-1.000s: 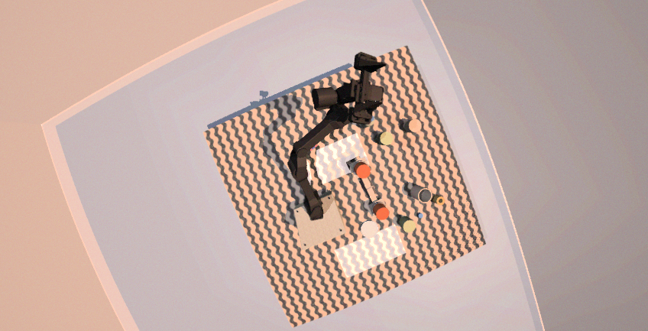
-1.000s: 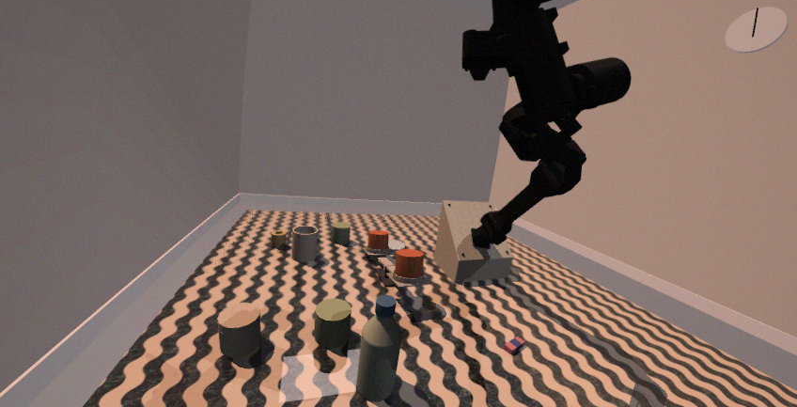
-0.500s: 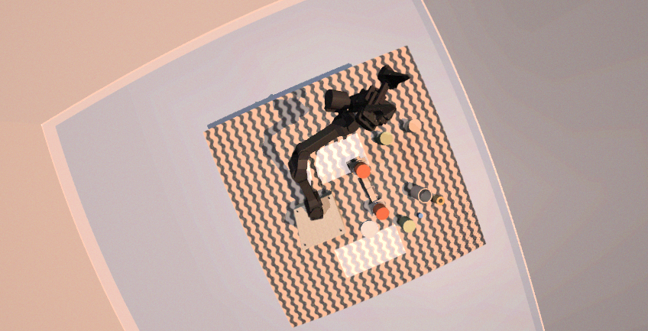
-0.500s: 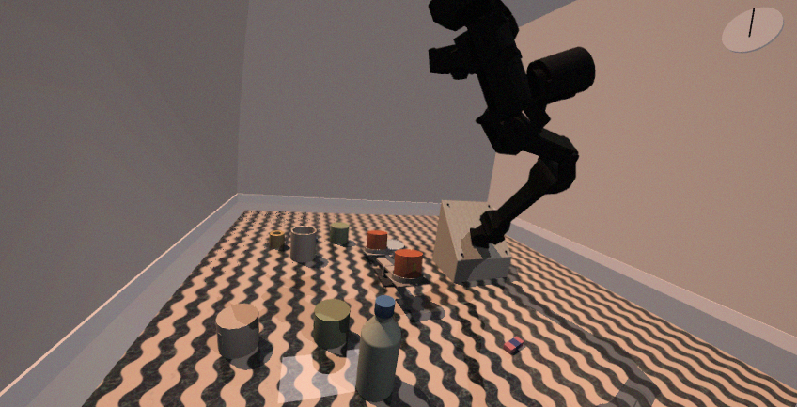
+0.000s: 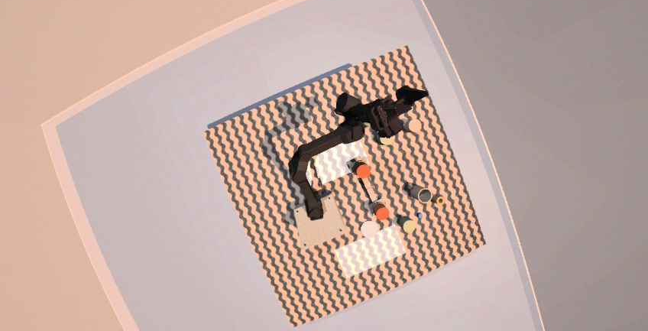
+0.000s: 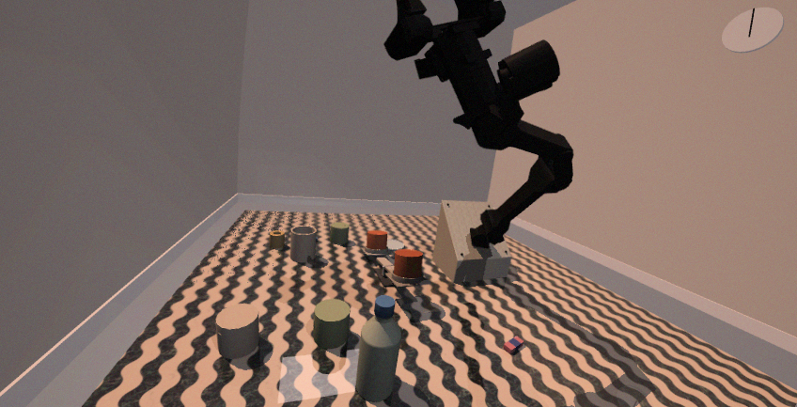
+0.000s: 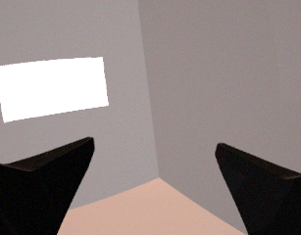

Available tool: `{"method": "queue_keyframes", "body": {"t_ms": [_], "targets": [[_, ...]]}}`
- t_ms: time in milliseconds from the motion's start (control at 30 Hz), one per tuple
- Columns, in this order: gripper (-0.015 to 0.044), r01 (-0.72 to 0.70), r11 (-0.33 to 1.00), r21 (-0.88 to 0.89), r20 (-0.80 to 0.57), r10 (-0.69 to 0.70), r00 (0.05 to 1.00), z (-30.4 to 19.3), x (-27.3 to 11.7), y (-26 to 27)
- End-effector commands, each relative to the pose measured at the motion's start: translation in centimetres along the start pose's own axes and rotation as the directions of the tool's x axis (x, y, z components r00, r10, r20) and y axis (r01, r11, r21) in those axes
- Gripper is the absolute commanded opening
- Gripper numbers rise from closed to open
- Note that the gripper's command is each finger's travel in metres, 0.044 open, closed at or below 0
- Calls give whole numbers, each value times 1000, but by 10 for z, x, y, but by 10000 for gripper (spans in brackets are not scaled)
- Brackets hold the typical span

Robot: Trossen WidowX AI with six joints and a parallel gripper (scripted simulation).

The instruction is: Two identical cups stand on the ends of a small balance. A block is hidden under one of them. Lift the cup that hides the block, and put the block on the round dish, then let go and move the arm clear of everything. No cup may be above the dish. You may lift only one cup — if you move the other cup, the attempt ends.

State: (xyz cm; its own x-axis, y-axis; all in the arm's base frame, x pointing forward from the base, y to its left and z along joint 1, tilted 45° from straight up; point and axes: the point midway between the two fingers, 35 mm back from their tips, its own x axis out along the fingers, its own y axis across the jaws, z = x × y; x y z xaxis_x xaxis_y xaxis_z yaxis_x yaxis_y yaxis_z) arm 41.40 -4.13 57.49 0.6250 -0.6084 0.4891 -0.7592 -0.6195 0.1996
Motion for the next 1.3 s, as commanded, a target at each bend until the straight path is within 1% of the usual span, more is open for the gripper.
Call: {"method": "queue_keyframes", "body": {"t_ms": [0, 267, 533, 900, 1267], "targets": [[440, 38, 993, -115, 7, -37, 999, 12, 3, -7], [440, 123, 923, -366, 39, -117, 992, 41, 9, -19], [440, 213, 783, -584, 90, -198, 976, 75, 13, -30], [440, 329, 499, -801, 192, -306, 932, 128, 13, -40], [440, 410, 159, -898, 321, -400, 859, 186, 5, -44]]}}
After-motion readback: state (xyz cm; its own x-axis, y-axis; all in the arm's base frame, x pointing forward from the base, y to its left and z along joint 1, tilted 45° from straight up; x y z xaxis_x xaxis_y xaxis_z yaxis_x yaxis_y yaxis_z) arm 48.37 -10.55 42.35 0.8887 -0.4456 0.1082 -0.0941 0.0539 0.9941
